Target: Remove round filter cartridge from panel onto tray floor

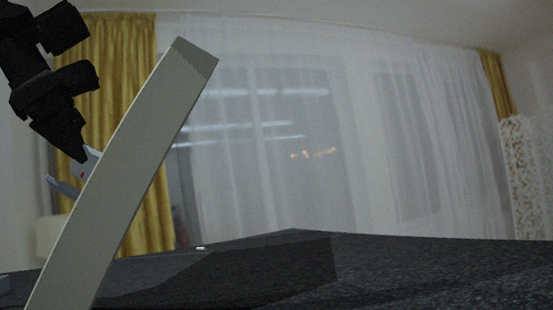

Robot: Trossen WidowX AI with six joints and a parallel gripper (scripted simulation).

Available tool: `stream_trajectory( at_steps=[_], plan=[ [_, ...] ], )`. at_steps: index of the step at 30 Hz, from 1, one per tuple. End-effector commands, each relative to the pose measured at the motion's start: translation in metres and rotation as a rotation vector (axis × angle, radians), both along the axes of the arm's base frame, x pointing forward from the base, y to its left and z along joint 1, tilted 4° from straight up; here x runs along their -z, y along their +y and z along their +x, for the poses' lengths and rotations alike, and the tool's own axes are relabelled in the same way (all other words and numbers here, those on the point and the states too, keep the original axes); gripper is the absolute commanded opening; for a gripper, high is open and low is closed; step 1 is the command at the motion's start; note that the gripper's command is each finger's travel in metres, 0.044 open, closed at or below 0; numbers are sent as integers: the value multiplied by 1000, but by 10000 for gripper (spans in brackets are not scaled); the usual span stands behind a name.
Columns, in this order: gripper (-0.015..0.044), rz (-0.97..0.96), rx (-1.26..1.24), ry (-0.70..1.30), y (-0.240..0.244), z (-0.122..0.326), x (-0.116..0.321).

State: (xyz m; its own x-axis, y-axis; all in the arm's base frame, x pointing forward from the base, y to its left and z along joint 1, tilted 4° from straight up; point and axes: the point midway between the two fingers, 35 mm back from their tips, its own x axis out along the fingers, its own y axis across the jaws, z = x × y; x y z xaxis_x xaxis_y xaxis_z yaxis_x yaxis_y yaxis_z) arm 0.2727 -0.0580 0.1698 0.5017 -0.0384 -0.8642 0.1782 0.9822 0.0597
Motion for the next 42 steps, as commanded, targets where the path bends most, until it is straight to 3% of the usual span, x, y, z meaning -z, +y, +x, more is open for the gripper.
stream_trajectory(
  at_steps=[1, 17, 42],
  plan=[
    [0, -1, -1, -2, -1, 1, -14],
    [0, 0, -1, 2, 2, -36, -84],
    [0, 6, -1, 9, 64, -17, -78]
  ],
)
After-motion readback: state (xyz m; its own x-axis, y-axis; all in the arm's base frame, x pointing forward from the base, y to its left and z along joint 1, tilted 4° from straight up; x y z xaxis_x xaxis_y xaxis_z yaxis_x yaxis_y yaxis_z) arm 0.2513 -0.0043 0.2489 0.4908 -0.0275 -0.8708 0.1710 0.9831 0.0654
